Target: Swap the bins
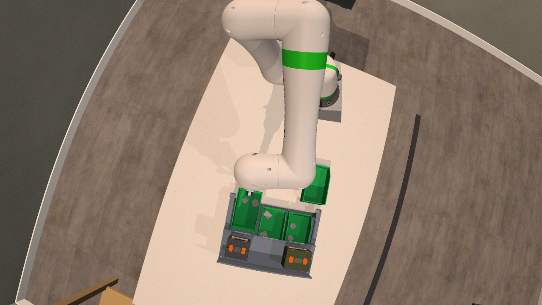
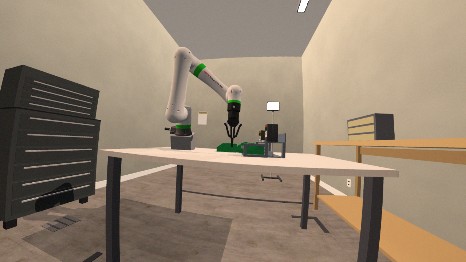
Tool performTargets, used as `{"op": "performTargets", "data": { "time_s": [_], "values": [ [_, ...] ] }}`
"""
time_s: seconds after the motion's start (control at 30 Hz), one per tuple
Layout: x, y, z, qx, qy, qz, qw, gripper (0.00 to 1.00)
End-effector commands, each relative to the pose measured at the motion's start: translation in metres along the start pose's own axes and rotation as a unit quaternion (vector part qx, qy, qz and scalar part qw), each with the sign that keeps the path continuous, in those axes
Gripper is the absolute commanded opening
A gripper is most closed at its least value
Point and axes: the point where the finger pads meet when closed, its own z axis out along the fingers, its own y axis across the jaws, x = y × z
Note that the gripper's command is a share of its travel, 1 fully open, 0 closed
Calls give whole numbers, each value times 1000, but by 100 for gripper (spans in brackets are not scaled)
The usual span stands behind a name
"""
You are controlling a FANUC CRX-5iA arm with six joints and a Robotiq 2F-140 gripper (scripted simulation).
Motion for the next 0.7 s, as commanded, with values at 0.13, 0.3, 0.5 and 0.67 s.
{"op": "performTargets", "data": {
  "time_s": [0.13, 0.3, 0.5, 0.67],
  "values": [
    [0, 1, 14, -1, 0, 0, 1000, 10],
    [-1, 1, 22, -1, 0, 0, 1000, 10],
    [-1, 1, 28, -1, 0, 0, 1000, 10],
    [-1, 1, 29, -1, 0, 0, 1000, 10]
  ]
}}
